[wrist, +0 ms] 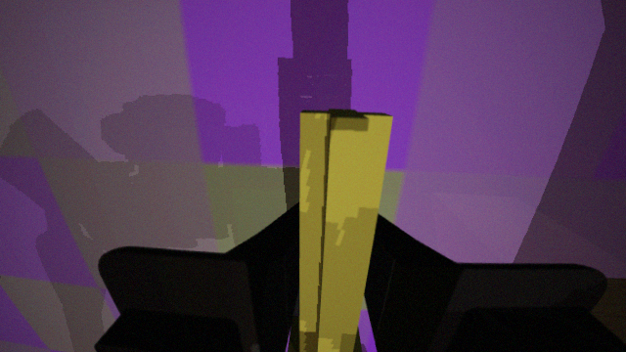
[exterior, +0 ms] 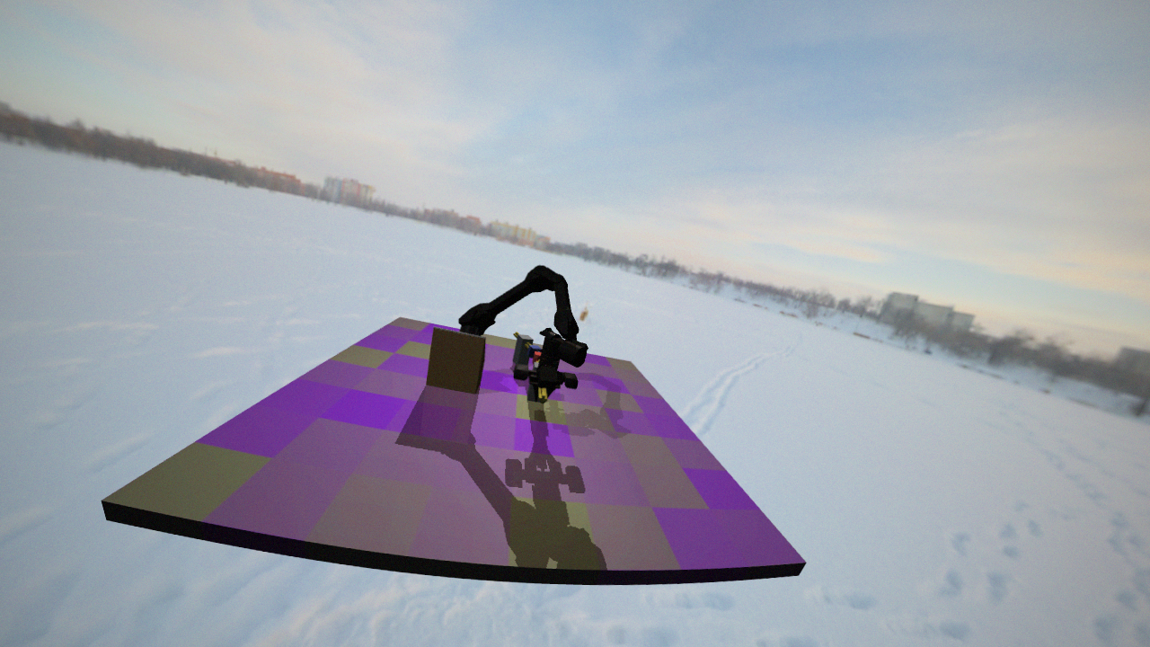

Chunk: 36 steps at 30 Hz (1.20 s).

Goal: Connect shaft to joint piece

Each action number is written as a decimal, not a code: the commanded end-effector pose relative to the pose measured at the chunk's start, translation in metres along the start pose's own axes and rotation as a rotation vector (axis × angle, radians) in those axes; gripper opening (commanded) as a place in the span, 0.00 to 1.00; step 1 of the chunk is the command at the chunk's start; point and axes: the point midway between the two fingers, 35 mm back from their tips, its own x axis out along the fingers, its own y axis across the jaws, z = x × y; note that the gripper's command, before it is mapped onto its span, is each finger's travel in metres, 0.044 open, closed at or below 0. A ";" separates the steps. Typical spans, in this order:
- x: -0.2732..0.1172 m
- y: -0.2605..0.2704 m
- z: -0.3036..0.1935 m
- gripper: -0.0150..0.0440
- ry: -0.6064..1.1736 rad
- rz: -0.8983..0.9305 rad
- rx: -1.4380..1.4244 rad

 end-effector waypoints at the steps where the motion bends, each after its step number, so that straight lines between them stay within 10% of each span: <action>1: 0.001 0.000 -0.007 0.25 0.003 0.001 0.005; 36: 0.001 0.000 -0.060 0.25 0.007 0.000 0.007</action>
